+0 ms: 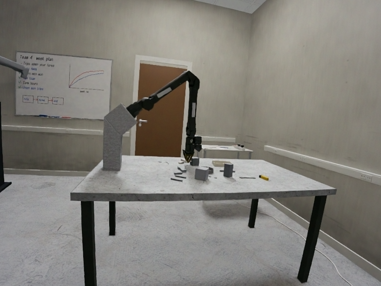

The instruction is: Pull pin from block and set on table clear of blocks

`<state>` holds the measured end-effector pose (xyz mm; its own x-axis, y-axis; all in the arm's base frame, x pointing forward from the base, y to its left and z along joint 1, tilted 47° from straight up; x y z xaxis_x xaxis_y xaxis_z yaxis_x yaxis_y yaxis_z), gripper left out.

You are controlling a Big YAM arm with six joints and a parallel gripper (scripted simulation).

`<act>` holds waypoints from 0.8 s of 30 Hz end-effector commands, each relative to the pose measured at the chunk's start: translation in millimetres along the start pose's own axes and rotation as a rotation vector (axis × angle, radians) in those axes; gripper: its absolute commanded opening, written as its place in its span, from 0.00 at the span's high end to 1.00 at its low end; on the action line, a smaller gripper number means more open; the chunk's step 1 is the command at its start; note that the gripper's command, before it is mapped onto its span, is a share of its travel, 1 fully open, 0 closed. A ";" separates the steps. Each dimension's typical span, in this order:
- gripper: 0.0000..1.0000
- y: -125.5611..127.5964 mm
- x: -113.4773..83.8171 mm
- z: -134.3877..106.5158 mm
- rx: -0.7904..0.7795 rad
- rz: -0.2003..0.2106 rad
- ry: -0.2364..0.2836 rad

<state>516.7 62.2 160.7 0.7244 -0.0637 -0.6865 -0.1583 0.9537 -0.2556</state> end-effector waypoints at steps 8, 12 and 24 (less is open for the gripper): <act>1.00 -4.7 6.9 -0.4 -0.004 -0.006 -0.002; 1.00 -4.5 7.0 -1.7 -0.004 -0.006 -0.002; 1.00 -4.0 7.2 -3.6 -0.004 -0.006 -0.001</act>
Point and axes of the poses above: the point where the finger pads meet when closed, its own x axis out along the fingers, its own y axis across the jaws, z = x × y, the point moved 9 cm from there along -x, back along the fingers, and after that the axes turned 13 degrees about -x, right-handed, at the moved point
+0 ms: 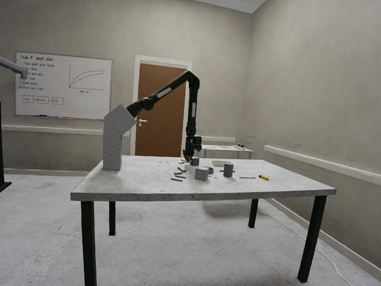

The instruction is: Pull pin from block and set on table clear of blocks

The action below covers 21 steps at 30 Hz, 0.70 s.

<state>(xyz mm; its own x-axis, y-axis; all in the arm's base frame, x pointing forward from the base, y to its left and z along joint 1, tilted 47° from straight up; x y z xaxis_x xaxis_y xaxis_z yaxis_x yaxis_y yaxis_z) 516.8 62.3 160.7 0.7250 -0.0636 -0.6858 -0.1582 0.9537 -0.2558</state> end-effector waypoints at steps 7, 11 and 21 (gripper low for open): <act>1.00 -3.7 7.2 -5.0 -0.004 -0.006 0.001; 1.00 -3.7 7.2 -5.0 -0.004 -0.006 0.001; 1.00 -3.0 7.5 -8.0 -0.004 -0.006 0.003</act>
Point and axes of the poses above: the point where the finger pads meet when closed, its own x axis out along the fingers, its own y axis across the jaws, z = x × y, the point moved 9 cm from there along -x, back along the fingers, and after that the axes turned 13 degrees about -x, right-handed, at the moved point
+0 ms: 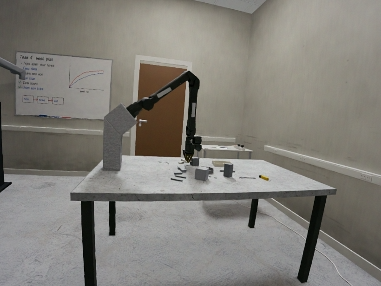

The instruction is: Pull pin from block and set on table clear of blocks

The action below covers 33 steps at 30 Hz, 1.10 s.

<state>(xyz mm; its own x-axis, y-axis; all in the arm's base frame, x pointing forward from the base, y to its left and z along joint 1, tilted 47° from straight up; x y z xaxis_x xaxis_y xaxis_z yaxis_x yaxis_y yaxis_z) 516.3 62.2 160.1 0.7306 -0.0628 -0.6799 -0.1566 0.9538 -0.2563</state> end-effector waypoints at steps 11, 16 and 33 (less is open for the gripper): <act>1.00 -2.6 7.5 -9.7 -0.005 -0.005 0.013; 1.00 -2.4 7.5 -10.3 -0.005 -0.005 0.013; 1.00 -1.7 7.6 -13.6 -0.006 -0.005 0.017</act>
Point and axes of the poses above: the point where the finger pads meet when closed, its own x axis out along the fingers, its own y axis across the jaws, z = x × y, the point moved 9 cm from there along -x, back along the fingers, and after that the axes turned 13 degrees about -x, right-handed, at the moved point
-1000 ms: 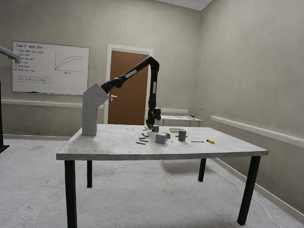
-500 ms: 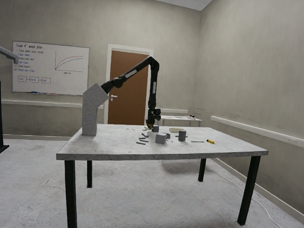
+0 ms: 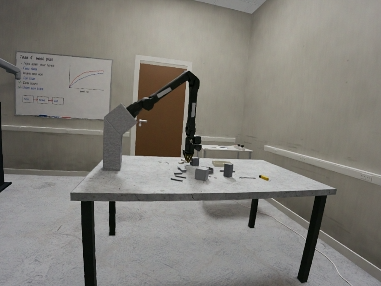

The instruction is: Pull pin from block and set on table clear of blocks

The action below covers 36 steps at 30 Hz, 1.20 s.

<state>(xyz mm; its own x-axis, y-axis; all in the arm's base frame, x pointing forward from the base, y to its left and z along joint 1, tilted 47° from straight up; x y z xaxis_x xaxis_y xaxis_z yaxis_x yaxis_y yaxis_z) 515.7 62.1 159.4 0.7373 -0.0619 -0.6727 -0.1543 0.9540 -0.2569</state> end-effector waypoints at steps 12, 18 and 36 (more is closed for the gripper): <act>1.00 -0.8 7.6 -16.8 -0.009 -0.003 0.029; 1.00 0.0 7.7 -20.2 -0.010 -0.003 0.032; 1.00 1.3 7.8 -25.4 -0.012 -0.002 0.037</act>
<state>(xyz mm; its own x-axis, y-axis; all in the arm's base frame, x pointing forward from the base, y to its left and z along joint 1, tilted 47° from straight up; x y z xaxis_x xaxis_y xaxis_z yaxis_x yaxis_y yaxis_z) 514.7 61.9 158.1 0.7488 -0.0607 -0.6600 -0.1508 0.9541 -0.2589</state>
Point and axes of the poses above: the point where the finger pads meet when closed, its own x axis out along the fingers, its own y axis across the jaws, z = x × y, the point moved 9 cm from there along -x, back along the fingers, and after that the axes turned 13 degrees about -x, right-handed, at the moved point
